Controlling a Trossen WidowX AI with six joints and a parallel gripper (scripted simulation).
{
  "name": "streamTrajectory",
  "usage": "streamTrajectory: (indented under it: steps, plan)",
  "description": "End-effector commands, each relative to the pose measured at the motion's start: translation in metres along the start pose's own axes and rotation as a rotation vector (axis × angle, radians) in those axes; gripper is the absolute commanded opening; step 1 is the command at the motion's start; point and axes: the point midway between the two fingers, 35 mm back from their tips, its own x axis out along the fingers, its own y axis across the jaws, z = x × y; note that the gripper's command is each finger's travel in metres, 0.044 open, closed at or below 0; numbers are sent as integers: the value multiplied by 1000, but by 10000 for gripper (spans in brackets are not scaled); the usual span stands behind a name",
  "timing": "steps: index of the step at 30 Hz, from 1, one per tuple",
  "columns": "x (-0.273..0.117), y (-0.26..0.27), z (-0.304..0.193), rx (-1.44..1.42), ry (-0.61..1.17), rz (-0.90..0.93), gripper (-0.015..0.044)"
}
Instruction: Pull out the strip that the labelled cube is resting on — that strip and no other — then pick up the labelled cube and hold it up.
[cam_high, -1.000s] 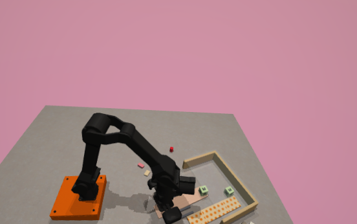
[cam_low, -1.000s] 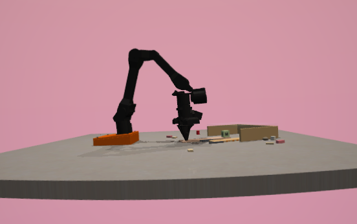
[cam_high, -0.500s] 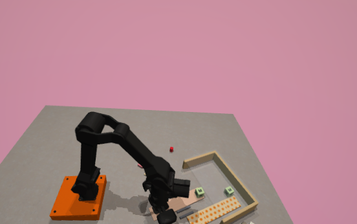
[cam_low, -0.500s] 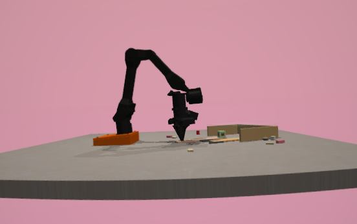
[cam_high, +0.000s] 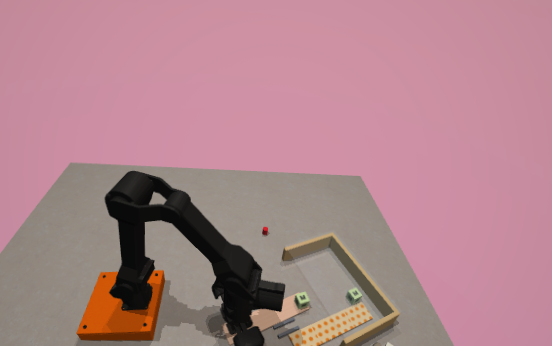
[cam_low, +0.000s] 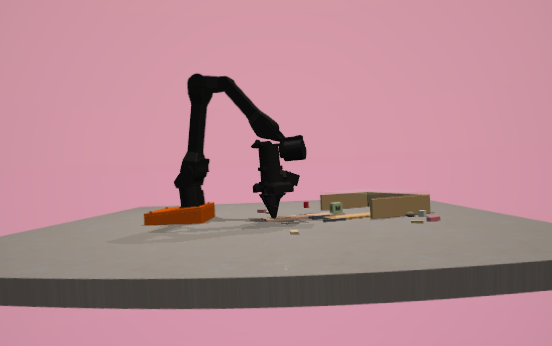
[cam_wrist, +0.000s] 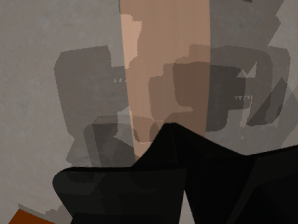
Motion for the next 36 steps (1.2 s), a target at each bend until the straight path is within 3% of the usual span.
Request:
streamTrajectory:
  steps: [1,36]
  plan:
    - [5,4,-16,-2,29,11,0]
    - [5,4,-31,-2,30,11,0]
